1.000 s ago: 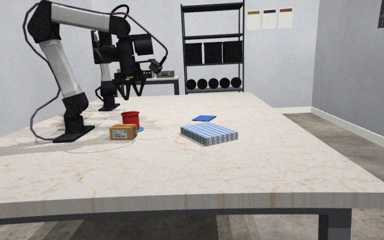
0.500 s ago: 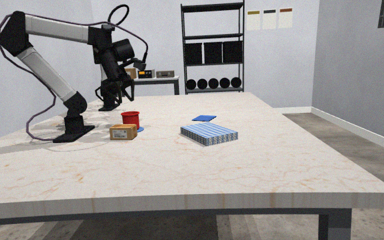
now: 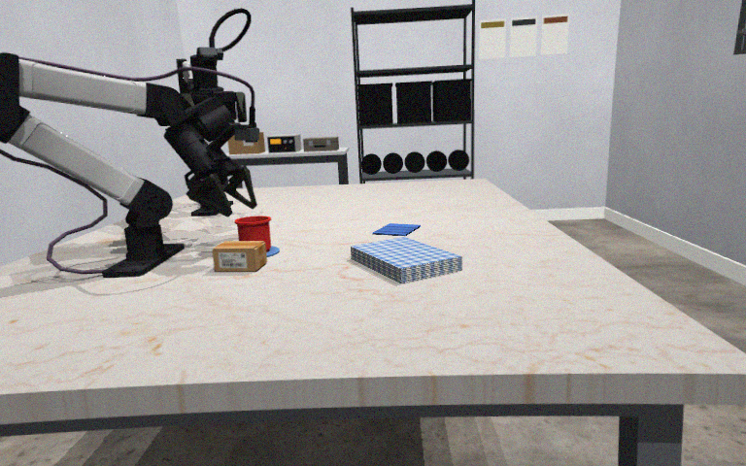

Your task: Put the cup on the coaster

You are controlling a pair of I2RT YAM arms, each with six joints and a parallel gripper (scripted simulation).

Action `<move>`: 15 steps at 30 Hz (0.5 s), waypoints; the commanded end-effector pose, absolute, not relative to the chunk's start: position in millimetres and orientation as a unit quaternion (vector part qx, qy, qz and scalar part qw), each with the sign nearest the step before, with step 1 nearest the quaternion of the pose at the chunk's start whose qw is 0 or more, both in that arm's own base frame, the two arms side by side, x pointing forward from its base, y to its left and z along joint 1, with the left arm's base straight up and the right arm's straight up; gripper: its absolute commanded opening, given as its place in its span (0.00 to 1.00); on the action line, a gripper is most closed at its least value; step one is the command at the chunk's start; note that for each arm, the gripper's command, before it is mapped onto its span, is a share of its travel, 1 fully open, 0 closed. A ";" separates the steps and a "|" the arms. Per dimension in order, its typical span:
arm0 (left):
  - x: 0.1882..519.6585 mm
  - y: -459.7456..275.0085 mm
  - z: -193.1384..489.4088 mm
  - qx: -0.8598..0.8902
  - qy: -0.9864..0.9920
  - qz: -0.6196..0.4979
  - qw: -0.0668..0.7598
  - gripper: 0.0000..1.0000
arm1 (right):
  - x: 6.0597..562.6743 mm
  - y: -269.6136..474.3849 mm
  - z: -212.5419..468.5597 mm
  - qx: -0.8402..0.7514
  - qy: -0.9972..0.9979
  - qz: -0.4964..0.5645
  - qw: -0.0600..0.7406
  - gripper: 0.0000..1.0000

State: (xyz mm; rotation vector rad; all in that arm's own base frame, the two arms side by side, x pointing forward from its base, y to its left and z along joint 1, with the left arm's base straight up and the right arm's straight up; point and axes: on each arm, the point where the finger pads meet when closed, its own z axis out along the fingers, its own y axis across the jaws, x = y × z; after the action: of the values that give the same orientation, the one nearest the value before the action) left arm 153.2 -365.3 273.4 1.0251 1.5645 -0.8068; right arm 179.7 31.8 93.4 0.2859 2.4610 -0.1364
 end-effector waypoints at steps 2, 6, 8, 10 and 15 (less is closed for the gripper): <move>152.0 -362.4 288.2 0.423 0.643 -0.347 0.536 1.00 | 183.8 30.3 92.8 0.121 0.931 -0.058 0.340 1.00; 152.0 -362.4 288.2 0.423 0.643 -0.347 0.536 1.00 | 185.6 31.8 97.1 0.123 0.929 -0.054 0.344 1.00; 152.0 -362.4 288.2 0.423 0.643 -0.347 0.536 1.00 | 185.6 31.9 97.2 0.123 0.929 -0.054 0.344 1.00; 152.4 -364.0 285.2 0.423 0.646 -0.344 0.533 1.00 | 185.6 31.9 97.2 0.123 0.929 -0.054 0.344 1.00; 152.4 -364.0 285.2 0.423 0.646 -0.344 0.533 1.00 | 185.6 31.9 97.2 0.123 0.929 -0.054 0.344 1.00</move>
State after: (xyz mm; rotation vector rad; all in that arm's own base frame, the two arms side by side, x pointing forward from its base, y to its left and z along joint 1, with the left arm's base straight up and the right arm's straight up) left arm 153.2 -365.3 273.4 1.0251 1.5645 -0.8068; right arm 181.9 29.8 94.3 0.3061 2.4319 -0.1498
